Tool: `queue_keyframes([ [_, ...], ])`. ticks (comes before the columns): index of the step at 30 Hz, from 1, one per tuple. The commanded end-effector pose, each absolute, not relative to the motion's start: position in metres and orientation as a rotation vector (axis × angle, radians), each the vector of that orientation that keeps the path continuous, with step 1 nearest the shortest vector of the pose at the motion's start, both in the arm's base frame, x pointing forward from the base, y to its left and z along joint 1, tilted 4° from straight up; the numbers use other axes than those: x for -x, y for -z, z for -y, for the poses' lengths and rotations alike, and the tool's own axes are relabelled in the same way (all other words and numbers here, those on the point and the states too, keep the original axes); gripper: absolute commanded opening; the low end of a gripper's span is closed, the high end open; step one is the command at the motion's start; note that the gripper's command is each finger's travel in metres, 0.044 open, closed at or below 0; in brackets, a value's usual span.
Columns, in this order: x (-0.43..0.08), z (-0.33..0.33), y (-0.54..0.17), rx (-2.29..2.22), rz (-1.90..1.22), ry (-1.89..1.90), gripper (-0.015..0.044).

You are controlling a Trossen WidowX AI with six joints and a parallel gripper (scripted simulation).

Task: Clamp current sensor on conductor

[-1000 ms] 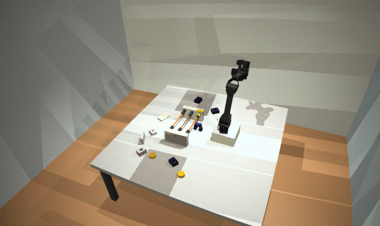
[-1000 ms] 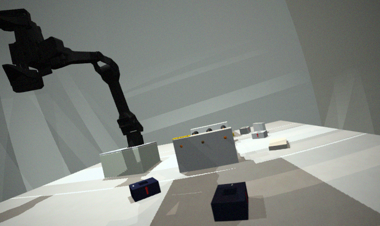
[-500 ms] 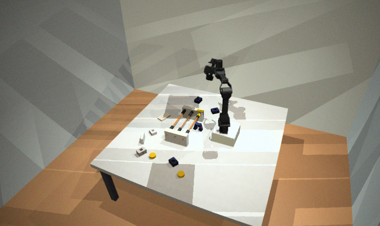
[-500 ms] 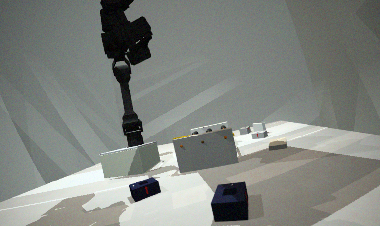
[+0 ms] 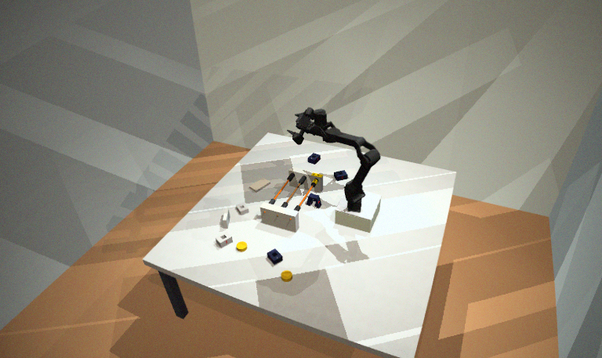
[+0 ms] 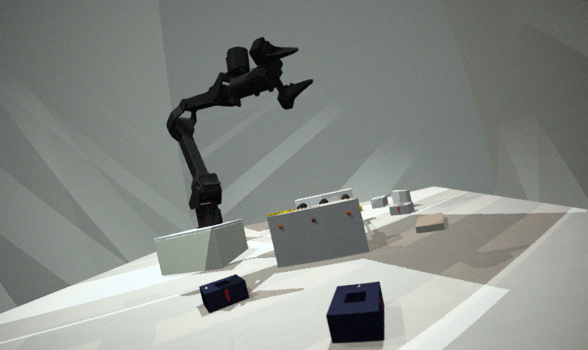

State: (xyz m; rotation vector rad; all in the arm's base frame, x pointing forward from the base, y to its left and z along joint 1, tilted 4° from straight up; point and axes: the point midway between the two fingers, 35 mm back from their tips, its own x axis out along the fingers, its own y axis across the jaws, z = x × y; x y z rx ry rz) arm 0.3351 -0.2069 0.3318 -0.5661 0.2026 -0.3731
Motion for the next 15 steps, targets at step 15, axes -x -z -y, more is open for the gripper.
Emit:
queue_keyframes([
  [15, -0.316, 0.000, -0.323, 0.000, 0.050, 0.000, 0.0440],
])
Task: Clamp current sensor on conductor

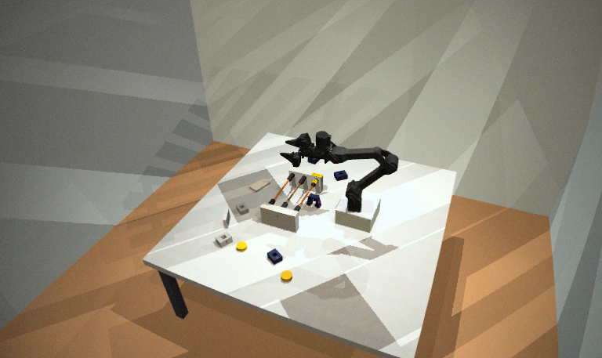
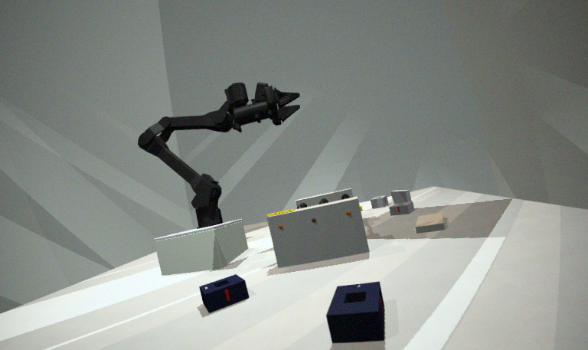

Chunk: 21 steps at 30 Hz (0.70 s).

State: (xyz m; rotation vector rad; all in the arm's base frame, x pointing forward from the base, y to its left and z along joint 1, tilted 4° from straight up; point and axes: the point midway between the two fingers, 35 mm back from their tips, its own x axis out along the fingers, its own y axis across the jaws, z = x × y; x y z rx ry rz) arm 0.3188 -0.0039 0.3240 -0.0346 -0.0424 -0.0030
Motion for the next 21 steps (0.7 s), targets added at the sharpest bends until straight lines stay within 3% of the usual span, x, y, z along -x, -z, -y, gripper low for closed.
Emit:
queue_keyframes([
  [1, -0.316, 0.000, -0.323, 0.000, 0.050, 0.000, 0.0440],
  [11, -0.318, 0.100, -0.224, -0.066, -0.452, 0.286, 0.0440],
  [21, -0.233, 0.183, -0.129, -0.364, -1.011, 0.569, 0.0440],
])
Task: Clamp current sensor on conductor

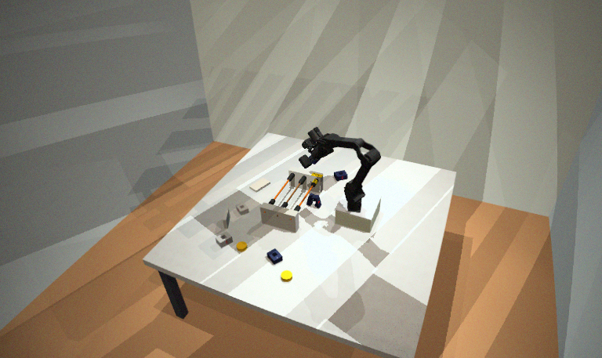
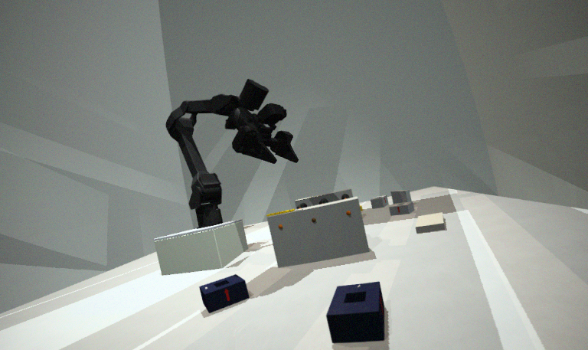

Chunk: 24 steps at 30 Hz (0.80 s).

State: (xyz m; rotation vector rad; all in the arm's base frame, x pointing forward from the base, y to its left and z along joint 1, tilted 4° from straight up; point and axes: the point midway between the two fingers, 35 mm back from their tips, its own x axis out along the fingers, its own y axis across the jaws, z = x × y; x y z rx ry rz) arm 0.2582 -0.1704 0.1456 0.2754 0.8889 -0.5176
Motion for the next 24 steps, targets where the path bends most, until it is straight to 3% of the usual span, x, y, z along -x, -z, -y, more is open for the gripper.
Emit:
queue_keyframes([
  [1, -0.222, 0.187, -0.122, -0.406, -1.061, 0.590, 0.0440],
  [22, -0.205, 0.191, -0.113, -0.470, -1.131, 0.620, 0.0440],
  [24, -0.208, 0.181, -0.107, -0.447, -1.150, 0.578, 0.0387],
])
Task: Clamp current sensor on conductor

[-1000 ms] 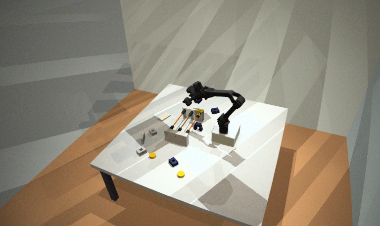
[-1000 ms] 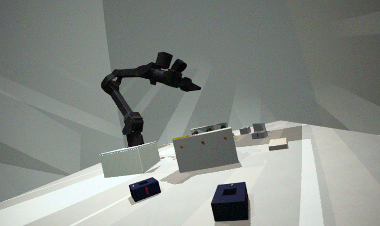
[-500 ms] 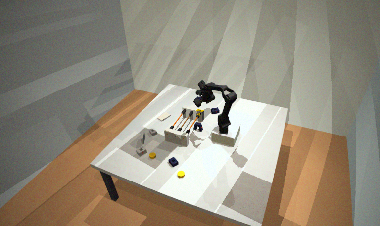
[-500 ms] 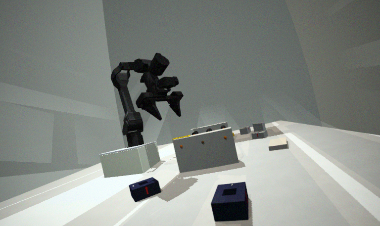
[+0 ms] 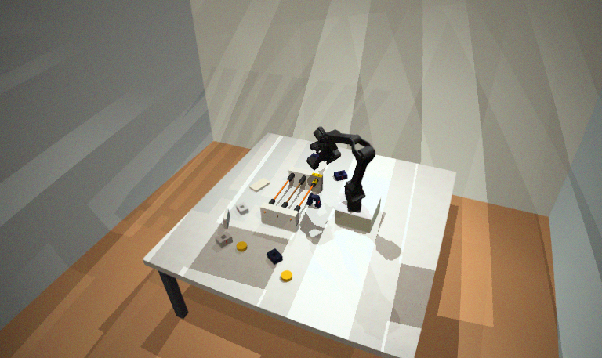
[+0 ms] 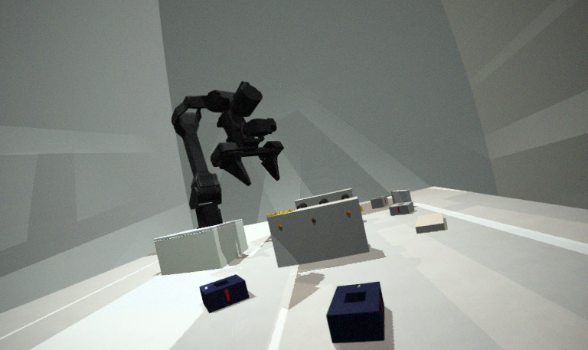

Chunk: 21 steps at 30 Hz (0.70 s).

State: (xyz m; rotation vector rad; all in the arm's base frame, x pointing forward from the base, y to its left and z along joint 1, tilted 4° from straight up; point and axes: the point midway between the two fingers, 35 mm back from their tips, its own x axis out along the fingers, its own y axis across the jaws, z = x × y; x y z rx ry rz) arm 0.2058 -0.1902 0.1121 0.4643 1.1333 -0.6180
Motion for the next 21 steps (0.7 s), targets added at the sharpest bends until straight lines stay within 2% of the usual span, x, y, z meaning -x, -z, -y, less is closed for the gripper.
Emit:
queue_keyframes([
  [1, -0.211, 0.168, -0.099, -0.418, -1.173, 0.526, 0.0361],
  [4, -0.215, 0.121, -0.071, -0.306, -1.250, 0.334, 0.0285],
  [8, -0.210, 0.084, -0.049, -0.211, -1.305, 0.176, 0.0285],
  [21, -0.214, 0.084, -0.038, -0.211, -1.305, 0.176, 0.0285],
])
